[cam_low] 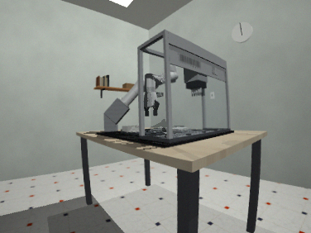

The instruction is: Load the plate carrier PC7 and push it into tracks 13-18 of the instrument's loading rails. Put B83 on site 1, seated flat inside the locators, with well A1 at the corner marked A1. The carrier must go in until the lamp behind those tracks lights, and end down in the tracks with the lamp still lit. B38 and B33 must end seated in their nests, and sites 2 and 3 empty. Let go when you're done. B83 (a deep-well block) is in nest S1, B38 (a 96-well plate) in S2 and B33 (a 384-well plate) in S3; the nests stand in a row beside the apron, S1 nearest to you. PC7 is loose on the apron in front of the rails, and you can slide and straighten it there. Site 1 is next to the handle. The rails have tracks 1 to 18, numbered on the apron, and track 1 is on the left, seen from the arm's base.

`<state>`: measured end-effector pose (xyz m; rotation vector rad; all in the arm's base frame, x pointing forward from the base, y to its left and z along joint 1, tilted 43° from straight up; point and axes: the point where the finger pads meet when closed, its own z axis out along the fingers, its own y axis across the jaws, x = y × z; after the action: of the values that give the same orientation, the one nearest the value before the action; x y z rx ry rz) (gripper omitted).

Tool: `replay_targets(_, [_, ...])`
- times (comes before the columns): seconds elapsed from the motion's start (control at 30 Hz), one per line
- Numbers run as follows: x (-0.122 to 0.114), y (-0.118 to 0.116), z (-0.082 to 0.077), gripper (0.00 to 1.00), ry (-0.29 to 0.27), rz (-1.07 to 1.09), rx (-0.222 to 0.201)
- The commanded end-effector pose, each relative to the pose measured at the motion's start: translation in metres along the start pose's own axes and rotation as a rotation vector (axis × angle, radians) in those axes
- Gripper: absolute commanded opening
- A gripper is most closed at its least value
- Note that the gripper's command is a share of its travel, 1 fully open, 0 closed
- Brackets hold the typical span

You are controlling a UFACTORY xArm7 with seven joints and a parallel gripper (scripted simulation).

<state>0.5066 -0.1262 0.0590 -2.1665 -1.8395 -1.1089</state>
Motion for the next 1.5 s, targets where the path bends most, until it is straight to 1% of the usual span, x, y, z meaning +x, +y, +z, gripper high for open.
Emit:
replay_targets(0.0, [-0.001, 0.001, -0.005, 1.00, -0.003, 0.001, -0.004])
replay_targets(0.23, [-0.001, 0.001, -0.005, 1.00, -0.003, 0.001, -0.004])
replay_targets(0.43, [-0.031, 0.001, -0.005, 1.00, -0.003, 0.000, -0.004])
replay_targets(0.5, [-0.031, 0.001, -0.005, 1.00, -0.003, 0.000, -0.004])
replay_targets(1.0, [-0.106, 0.001, -0.006, 1.00, -0.004, 0.000, -0.003])
replay_targets(1.07, [-0.106, 0.001, -0.006, 1.00, -0.004, 0.000, -0.003])
replay_targets(1.47, [-0.166, 0.001, -0.006, 1.00, -0.005, 0.000, -0.003])
